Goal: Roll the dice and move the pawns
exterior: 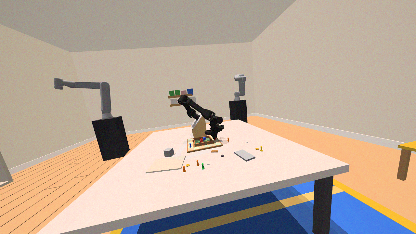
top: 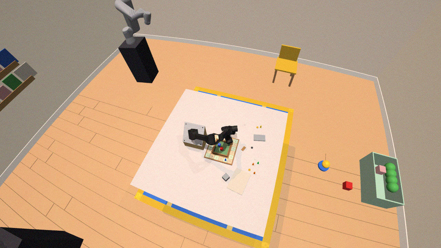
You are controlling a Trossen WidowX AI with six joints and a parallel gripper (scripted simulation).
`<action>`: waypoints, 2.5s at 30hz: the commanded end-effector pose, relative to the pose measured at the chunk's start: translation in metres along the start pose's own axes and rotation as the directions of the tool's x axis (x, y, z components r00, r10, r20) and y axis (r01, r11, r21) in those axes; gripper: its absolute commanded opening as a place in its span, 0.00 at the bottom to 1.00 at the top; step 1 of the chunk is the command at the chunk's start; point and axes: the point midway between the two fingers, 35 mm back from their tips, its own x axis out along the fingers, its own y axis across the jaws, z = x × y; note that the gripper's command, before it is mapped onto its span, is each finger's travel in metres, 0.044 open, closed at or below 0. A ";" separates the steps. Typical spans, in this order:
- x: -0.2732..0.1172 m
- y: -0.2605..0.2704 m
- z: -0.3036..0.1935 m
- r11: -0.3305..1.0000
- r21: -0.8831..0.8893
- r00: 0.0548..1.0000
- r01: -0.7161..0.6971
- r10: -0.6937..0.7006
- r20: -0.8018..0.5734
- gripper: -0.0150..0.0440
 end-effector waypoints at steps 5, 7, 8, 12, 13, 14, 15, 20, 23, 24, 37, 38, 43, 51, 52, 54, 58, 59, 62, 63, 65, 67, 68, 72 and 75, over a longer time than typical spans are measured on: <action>0.001 -0.001 0.000 1.000 -0.002 1.000 0.003 -0.003 -0.001 0.26; 0.001 -0.001 0.000 1.000 -0.002 1.000 0.003 -0.003 -0.001 0.25; 0.001 -0.001 0.000 1.000 -0.002 1.000 0.003 -0.003 -0.001 0.25; -0.010 -0.001 0.002 1.000 -0.005 1.000 0.001 0.000 0.003 0.25; -0.017 -0.001 0.004 1.000 -0.006 1.000 -0.001 0.001 0.005 0.25; -0.025 -0.001 0.005 1.000 -0.007 1.000 -0.002 0.002 0.007 0.25; -0.032 -0.001 0.006 1.000 -0.007 1.000 -0.003 0.003 0.008 0.25; -0.069 0.000 0.008 1.000 -0.006 1.000 -0.006 0.006 0.009 0.25; -0.092 0.000 0.006 1.000 -0.005 1.000 -0.006 0.006 0.007 0.25; -0.100 0.000 0.006 1.000 -0.004 1.000 -0.006 0.006 0.007 0.25; -0.105 0.008 -0.005 1.000 -0.002 1.000 -0.002 0.002 0.002 0.25; -0.100 0.009 -0.007 1.000 -0.002 1.000 -0.002 0.002 0.002 0.25; -0.077 0.017 -0.017 1.000 -0.003 1.000 -0.002 0.002 0.002 0.25; -0.049 0.027 -0.033 1.000 -0.003 1.000 0.000 0.000 0.000 0.25; -0.049 0.027 -0.033 1.000 -0.003 1.000 0.000 0.000 0.000 0.25; -0.047 0.027 -0.033 1.000 -0.003 1.000 0.000 0.000 0.000 0.25; -0.033 0.027 -0.033 1.000 -0.003 1.000 0.000 0.000 0.000 0.25; -0.028 0.027 -0.033 1.000 -0.004 1.000 0.000 0.000 0.000 0.25; -0.015 0.027 -0.033 1.000 -0.003 1.000 0.001 -0.001 -0.001 0.25; -0.014 0.027 -0.034 1.000 -0.003 1.000 0.001 -0.001 -0.002 0.25; -0.014 0.027 -0.034 1.000 -0.003 1.000 0.001 -0.001 -0.002 0.25; -0.014 0.027 -0.034 1.000 -0.003 1.000 0.001 -0.001 -0.002 0.25; -0.013 0.027 -0.033 1.000 -0.003 1.000 0.001 -0.001 -0.002 0.25; -0.009 0.027 -0.033 1.000 -0.004 1.000 0.001 -0.001 -0.002 0.25; -0.004 0.027 -0.034 1.000 -0.004 1.000 0.001 -0.001 -0.002 0.25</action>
